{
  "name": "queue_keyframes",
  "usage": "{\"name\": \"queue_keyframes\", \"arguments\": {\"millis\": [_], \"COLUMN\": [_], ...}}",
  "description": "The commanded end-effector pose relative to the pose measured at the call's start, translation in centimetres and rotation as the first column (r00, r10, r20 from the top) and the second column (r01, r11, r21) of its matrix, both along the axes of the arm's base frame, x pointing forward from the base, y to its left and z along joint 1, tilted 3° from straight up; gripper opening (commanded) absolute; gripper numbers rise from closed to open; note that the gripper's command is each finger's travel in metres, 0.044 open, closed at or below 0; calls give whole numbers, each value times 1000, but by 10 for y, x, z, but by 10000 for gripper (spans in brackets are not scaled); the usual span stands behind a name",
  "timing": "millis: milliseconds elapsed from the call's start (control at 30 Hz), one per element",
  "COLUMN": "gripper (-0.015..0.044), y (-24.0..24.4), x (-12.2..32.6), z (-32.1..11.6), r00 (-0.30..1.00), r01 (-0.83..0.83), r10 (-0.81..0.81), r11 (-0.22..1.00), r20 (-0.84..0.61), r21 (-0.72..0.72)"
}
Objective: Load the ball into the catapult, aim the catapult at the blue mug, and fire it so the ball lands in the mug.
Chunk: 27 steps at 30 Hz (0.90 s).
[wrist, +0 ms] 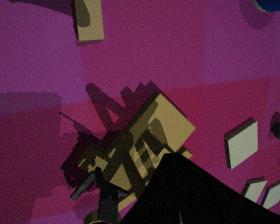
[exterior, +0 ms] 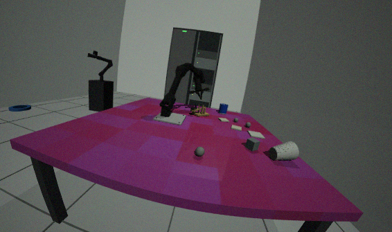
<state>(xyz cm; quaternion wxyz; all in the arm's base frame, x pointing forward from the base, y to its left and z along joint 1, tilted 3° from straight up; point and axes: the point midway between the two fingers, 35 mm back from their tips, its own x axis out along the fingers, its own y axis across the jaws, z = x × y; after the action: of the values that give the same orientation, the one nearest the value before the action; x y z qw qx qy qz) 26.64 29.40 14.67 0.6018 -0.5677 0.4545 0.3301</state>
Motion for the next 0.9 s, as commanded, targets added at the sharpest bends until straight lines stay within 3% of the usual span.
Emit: {"name": "queue_keyframes", "arguments": {"millis": [0, 367, 867], "gripper": [0, 0, 0], "y": [-10, -41, -80], "x": [-15, -56, -94], "z": [-1, -11, -10], "r00": [998, 958, 842], "r01": [-66, -286, -533], "r10": [65, 262, 442], "r11": [994, 891, 597], "r20": [-13, -115, -308], "r21": [-85, -353, -599]}}
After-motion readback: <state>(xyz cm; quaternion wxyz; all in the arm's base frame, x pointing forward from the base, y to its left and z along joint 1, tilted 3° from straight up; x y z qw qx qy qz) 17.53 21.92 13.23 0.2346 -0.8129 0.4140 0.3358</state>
